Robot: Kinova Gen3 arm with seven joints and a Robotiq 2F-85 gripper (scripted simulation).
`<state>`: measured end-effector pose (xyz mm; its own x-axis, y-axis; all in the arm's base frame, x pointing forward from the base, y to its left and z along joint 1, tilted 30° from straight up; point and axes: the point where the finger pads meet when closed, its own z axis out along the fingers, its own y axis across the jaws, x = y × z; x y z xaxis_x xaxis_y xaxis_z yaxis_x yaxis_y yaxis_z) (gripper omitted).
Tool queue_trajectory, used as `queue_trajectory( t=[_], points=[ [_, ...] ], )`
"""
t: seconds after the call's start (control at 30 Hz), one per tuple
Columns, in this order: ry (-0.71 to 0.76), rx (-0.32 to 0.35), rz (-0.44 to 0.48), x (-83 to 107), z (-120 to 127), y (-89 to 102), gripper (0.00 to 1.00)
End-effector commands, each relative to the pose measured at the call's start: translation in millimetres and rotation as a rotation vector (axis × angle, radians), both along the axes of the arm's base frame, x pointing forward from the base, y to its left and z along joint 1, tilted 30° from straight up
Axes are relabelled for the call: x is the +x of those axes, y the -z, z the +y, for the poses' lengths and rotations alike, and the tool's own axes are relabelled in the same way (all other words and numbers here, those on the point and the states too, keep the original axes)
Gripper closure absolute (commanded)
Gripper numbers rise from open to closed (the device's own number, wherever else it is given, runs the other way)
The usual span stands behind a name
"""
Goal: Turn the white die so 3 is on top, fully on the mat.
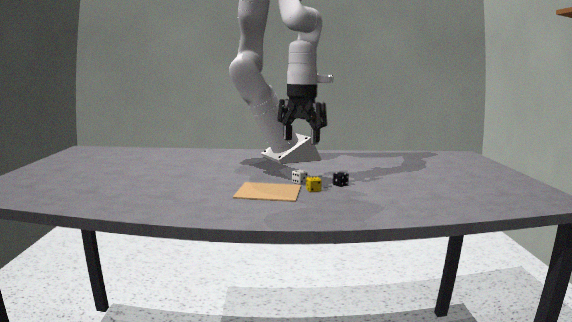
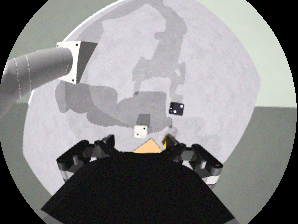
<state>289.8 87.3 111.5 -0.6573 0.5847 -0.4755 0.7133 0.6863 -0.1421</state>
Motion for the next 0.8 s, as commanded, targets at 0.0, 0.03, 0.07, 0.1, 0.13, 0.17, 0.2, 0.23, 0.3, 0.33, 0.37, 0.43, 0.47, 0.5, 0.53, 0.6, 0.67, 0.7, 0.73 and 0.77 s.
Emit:
queue_trajectory(
  t=[0.0,0.03,0.07,0.1,0.13,0.17,0.2,0.23,0.3,0.33,0.37,0.43,0.47,0.5,0.53,0.6,0.67,0.7,0.73,0.77],
  points=[
    [-0.001,0.001,0.002,0.5,-0.7,-0.1,0.0],
    [-0.002,0.001,0.002,0.5,-0.7,-0.1,0.0],
    [-0.002,0.001,0.002,0.5,-0.7,-0.1,0.0],
    [-0.002,0.001,0.002,0.5,-0.7,-0.1,0.54],
    [-0.002,0.001,0.002,0.5,-0.7,-0.1,0.54],
    [-0.002,0.001,0.002,0.5,-0.7,-0.1,0.54],
    [-0.002,0.001,0.002,0.5,-0.7,-0.1,0.54],
    [-0.002,0.001,0.002,0.5,-0.7,-0.1,0.54],
    [-0.002,0.001,0.002,0.5,-0.7,-0.1,0.54],
    [-0.002,0.001,0.002,0.5,-0.7,-0.1,0.54],
    [-0.002,0.001,0.002,0.5,-0.7,-0.1,0.54],
    [-0.002,0.001,0.002,0.5,-0.7,-0.1,0.54],
    [-0.002,0.001,0.002,0.5,-0.7,-0.1,0.54],
    [-0.002,0.001,0.002,0.5,-0.7,-0.1,0.54],
    [-0.002,0.001,0.002,0.5,-0.7,-0.1,0.54],
    [-0.002,0.001,0.002,0.5,-0.7,-0.1,0.54],
    [-0.002,0.001,0.002,0.5,-0.7,-0.1,0.54],
    [-0.002,0.001,0.002,0.5,-0.7,-0.1,0.54],
    [-0.002,0.001,0.002,0.5,-0.7,-0.1,0.54],
    [-0.002,0.001,0.002,0.5,-0.7,-0.1,0.54]
  ],
)
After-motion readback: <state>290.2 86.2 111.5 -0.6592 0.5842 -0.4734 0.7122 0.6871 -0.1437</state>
